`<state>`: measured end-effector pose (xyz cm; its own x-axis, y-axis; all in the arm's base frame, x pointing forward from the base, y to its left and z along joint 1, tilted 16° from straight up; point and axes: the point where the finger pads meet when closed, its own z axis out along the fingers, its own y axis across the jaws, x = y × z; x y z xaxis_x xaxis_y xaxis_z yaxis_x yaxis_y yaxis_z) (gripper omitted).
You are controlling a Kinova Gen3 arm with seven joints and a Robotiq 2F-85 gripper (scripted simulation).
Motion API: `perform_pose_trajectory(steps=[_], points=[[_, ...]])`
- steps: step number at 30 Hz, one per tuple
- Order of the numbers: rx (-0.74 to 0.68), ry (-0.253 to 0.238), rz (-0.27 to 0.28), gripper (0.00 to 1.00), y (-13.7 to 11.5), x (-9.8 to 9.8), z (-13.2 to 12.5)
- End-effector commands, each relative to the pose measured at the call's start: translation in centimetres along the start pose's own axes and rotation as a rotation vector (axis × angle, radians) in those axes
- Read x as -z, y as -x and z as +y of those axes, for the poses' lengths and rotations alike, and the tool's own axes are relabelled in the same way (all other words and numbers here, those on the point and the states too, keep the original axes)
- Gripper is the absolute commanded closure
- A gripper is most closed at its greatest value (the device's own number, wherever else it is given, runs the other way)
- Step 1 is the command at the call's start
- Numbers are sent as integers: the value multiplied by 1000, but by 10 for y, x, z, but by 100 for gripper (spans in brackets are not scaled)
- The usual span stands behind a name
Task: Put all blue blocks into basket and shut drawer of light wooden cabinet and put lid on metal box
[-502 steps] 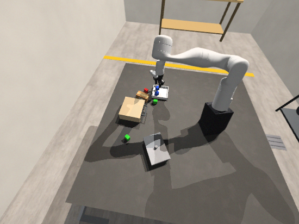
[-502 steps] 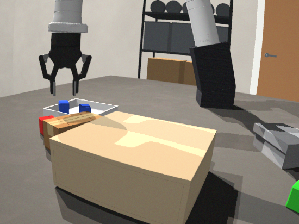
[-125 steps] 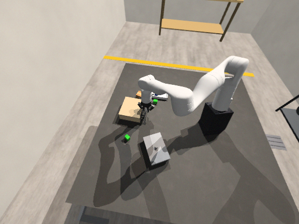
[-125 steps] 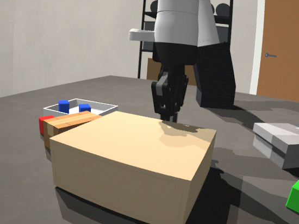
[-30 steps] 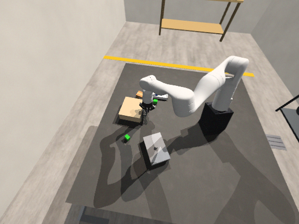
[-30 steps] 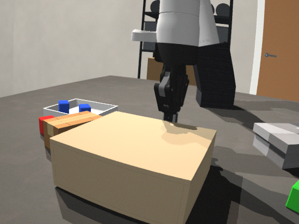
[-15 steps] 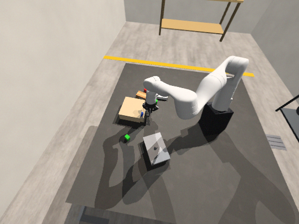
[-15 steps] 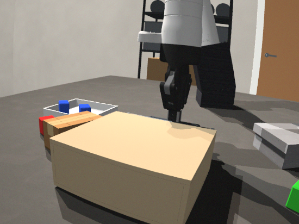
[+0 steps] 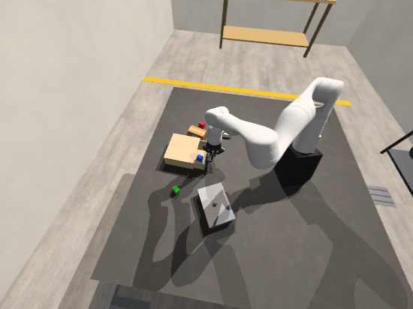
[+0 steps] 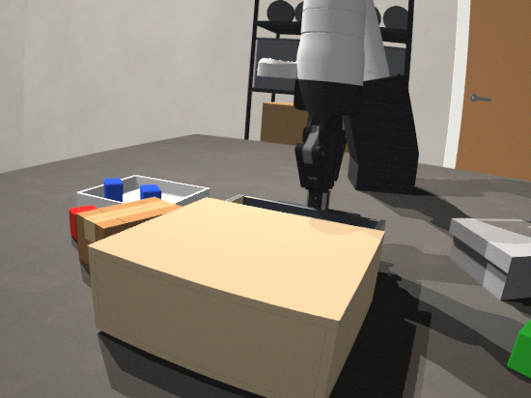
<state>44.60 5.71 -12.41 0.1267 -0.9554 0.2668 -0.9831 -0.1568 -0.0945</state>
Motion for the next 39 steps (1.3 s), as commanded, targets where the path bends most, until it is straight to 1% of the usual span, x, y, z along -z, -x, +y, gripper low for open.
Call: perform_pose_trajectory(steps=[1,7,21,39], points=[[0,-2,-1,90,0,1,6],[0,-2,-1,90,0,0,19],[0,-2,-1,90,0,0,37],[0,-2,-1,90,0,0,44]])
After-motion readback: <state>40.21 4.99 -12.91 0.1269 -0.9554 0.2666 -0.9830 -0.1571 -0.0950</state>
